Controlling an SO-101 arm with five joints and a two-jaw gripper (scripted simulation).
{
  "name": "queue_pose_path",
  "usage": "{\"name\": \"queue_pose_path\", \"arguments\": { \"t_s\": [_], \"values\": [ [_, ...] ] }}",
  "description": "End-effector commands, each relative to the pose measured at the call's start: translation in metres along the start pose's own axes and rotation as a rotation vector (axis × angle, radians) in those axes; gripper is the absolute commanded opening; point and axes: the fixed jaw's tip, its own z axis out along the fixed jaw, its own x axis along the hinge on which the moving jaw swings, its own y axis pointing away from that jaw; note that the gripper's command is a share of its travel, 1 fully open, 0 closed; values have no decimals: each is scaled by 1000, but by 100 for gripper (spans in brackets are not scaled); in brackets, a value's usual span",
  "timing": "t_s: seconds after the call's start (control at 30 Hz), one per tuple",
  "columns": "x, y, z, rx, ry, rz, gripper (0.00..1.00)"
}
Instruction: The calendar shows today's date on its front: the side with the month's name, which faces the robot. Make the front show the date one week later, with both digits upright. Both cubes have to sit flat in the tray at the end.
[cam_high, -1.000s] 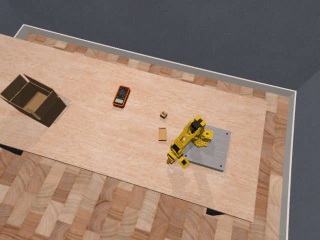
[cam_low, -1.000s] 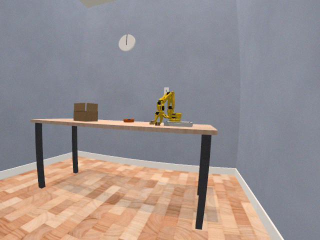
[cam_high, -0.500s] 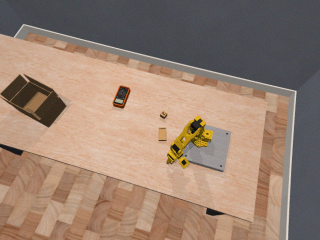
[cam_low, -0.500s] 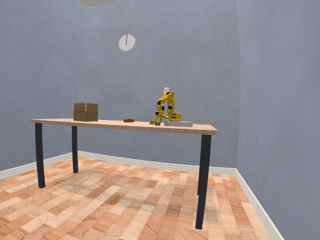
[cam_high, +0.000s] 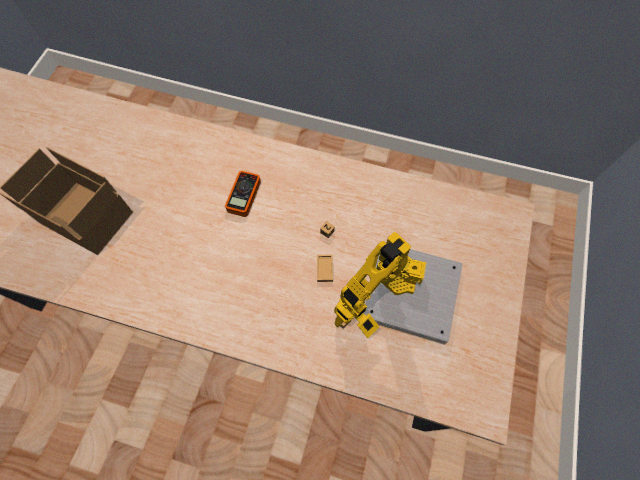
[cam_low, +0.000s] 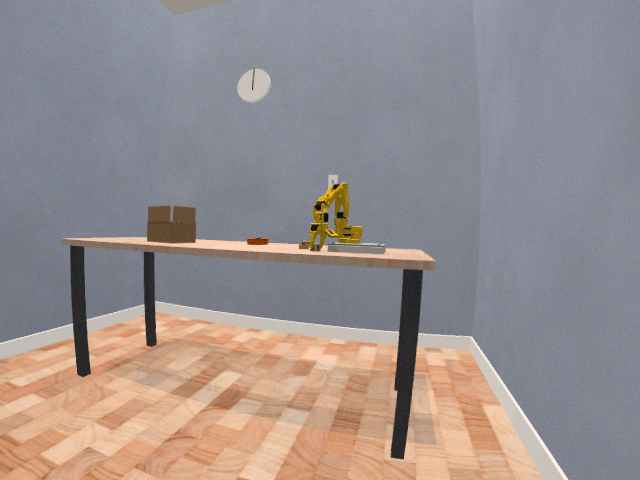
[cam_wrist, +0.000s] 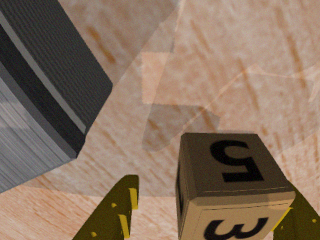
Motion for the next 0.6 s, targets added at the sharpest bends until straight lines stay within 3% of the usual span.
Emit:
{"name": "queue_pose_path", "arguments": {
  "t_s": [0.0,0.57],
  "values": [
    [1,-3,1,2,-2,-3,28],
    [1,-8,1,2,-2,-3,21]
  ]
}}
